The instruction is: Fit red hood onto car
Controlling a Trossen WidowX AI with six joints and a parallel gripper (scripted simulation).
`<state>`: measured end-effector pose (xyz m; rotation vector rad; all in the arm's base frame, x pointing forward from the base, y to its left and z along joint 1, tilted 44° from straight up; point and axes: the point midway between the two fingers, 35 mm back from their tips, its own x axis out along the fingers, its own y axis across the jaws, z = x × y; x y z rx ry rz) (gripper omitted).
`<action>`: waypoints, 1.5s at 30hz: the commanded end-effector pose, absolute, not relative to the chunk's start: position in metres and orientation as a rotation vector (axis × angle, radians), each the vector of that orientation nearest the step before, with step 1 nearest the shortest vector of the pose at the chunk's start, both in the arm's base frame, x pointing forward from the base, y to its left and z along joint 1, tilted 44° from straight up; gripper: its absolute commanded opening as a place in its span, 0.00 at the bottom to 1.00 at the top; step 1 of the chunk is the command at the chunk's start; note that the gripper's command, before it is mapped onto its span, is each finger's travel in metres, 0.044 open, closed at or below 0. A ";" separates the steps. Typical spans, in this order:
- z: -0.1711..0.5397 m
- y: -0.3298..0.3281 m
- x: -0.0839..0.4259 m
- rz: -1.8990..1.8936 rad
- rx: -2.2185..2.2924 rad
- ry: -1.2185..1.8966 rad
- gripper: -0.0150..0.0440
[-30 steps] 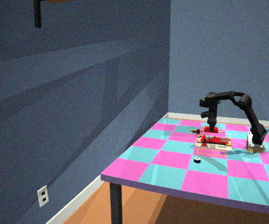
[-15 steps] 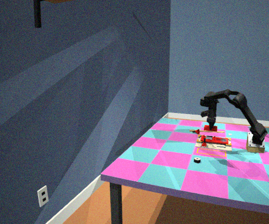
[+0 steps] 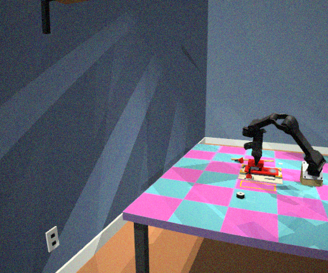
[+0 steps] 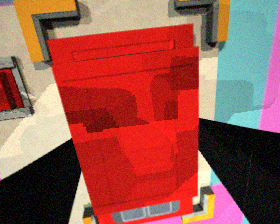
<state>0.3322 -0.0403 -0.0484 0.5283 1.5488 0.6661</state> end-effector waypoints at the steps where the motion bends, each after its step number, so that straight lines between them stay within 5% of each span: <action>1: -0.052 -0.038 0.334 0.656 0.539 1.541 0.25; 45: -0.057 -0.034 0.334 0.656 0.539 1.540 0.25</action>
